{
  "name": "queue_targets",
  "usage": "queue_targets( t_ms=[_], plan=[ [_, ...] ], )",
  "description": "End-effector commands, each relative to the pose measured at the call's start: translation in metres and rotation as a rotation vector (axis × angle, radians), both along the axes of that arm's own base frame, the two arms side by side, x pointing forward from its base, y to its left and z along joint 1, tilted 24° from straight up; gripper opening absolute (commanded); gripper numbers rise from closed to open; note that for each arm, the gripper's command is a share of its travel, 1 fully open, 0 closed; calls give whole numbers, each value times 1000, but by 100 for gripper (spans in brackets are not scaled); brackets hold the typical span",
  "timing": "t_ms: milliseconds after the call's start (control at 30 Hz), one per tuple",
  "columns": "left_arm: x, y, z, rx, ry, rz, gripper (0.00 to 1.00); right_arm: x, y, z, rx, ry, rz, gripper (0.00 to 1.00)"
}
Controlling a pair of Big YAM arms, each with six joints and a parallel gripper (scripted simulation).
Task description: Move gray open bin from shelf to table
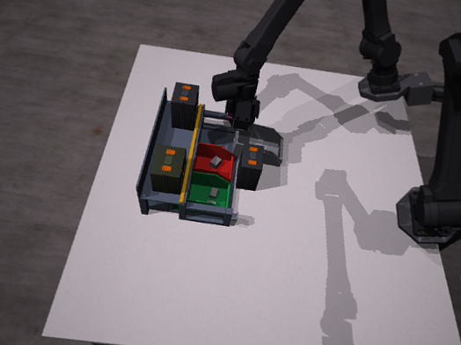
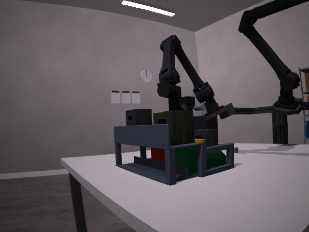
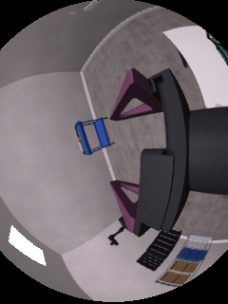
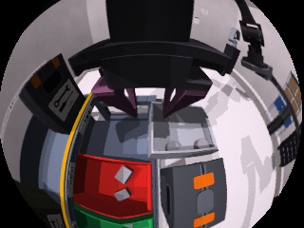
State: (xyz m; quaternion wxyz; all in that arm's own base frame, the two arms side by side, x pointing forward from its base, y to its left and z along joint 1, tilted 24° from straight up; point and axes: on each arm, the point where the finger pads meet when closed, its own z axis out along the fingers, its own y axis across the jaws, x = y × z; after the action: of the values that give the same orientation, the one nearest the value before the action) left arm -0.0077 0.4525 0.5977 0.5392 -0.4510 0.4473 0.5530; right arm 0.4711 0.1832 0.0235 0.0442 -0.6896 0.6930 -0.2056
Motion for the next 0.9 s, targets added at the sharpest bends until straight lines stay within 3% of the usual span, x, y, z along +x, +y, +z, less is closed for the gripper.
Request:
queue_targets(
  t_ms=[0,867],
  plan=[
    [-5,-6,13,37,-7,12,100,5,-3,-12,-2,6,-1,43],
    [-5,-6,13,37,-7,12,100,10,-2,-13,2,1,-3,43]
  ],
)
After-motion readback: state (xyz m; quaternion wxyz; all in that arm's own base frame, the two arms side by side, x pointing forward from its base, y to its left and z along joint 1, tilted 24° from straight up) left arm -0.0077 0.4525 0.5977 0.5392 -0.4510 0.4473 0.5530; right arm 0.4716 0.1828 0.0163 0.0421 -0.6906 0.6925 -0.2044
